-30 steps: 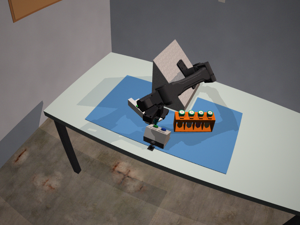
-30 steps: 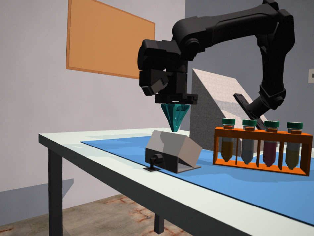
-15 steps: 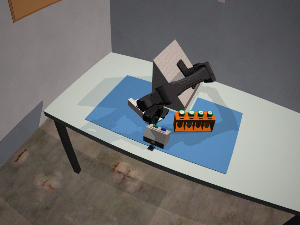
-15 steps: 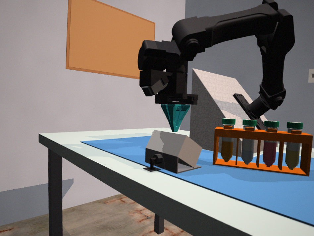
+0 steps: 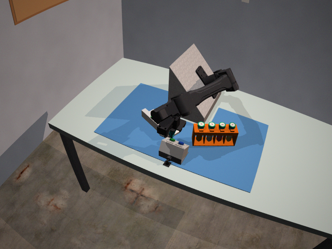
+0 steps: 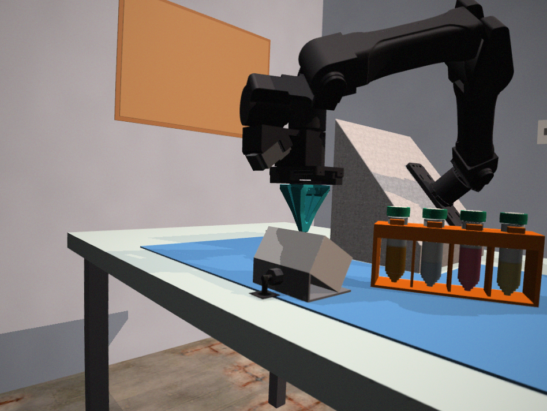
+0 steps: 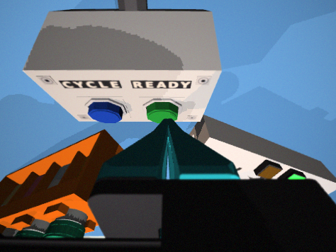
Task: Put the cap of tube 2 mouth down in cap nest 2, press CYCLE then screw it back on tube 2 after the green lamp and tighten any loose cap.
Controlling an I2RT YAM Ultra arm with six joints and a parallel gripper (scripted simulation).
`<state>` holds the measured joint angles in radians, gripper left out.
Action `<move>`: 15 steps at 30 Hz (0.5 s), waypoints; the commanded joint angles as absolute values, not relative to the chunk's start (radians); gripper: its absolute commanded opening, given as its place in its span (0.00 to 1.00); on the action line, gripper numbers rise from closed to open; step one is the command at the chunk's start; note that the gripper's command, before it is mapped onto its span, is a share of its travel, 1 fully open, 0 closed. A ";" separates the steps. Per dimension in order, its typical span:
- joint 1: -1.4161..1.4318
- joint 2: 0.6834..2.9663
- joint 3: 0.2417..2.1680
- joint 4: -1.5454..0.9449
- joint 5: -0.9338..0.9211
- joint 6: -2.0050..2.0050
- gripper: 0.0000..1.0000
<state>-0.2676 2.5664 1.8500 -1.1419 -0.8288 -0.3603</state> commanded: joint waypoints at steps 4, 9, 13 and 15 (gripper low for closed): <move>-0.274 2.560 1.849 -1.118 -0.833 -0.350 0.00; -0.271 2.560 1.844 -1.110 -0.834 -0.345 0.00; -0.271 2.560 1.844 -1.110 -0.834 -0.345 0.00; -0.271 2.560 1.844 -1.110 -0.834 -0.345 0.00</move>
